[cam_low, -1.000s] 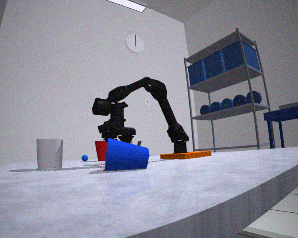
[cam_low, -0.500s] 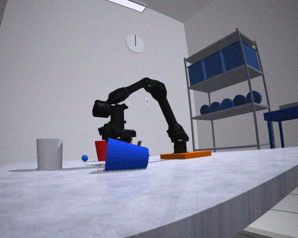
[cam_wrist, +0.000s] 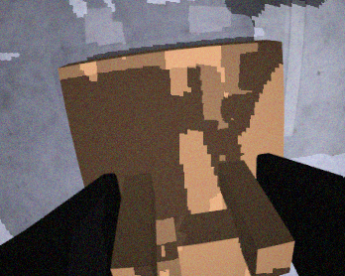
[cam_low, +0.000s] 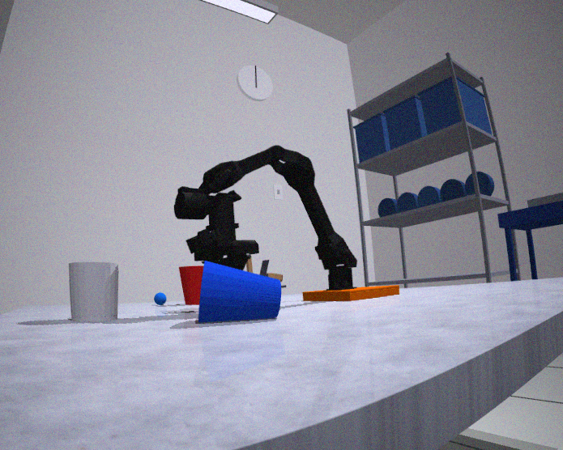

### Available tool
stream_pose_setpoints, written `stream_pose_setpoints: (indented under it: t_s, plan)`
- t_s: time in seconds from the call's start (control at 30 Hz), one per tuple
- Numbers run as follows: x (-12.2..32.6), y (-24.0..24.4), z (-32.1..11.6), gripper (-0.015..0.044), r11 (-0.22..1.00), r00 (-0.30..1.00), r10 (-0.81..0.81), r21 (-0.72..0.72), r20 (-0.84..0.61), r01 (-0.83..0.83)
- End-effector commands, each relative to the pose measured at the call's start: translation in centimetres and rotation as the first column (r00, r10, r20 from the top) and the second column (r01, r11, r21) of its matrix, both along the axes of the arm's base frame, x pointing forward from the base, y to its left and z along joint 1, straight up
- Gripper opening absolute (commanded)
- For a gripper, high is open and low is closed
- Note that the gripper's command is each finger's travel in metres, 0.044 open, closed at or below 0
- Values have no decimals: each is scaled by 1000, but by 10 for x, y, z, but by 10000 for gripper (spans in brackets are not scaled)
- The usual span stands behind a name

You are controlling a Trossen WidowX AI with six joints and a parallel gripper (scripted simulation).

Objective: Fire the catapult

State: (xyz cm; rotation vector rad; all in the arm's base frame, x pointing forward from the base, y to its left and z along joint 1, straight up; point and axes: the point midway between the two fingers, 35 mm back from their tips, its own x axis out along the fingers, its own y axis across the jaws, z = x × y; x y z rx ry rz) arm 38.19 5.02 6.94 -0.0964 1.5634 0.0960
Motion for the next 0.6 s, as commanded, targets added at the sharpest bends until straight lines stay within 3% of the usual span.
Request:
stream_pose_setpoints:
  t_s: [0.0, 0.57]
  plan:
    - [5, 1, 36, 0, 1000, 999, 0, 6, 42, 0]
    - [6, 1, 15, 0, 1000, 999, 2, 6, 37, -3]
